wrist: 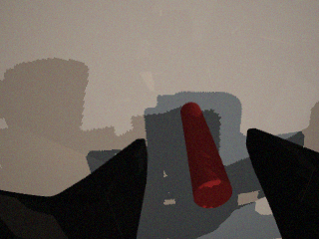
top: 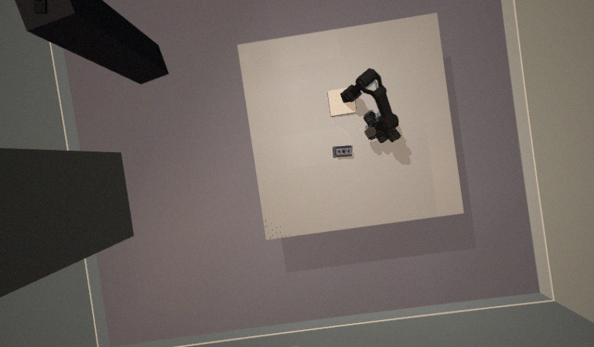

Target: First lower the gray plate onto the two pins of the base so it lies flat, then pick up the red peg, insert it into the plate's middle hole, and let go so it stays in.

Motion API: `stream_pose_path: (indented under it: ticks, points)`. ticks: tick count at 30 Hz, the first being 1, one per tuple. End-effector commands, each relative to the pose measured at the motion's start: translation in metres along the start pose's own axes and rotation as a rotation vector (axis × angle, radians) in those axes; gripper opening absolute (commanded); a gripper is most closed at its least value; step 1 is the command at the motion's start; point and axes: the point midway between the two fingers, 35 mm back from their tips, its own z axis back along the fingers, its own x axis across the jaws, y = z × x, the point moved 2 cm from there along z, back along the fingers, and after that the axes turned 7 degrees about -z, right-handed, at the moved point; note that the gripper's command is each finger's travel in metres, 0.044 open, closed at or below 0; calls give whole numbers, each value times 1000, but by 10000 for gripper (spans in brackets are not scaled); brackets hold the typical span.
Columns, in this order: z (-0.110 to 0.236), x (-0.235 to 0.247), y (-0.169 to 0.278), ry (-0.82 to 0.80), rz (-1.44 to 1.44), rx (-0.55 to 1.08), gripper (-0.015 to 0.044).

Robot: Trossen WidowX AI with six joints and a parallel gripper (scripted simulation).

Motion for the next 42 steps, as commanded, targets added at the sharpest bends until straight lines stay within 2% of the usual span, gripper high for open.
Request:
stream_pose_path:
  ticks: [1, 6, 9, 18, 42]
  points:
    - [-1, 0, 0, 1, 5, -1, 151]
    - [-1, 0, 0, 1, 5, -1, 20]
    - [-1, 0, 0, 1, 5, -1, 0]
    - [4, 1, 0, 1, 5, -1, 0]
    - [80, 7, 2, 0, 5, 0, 0]
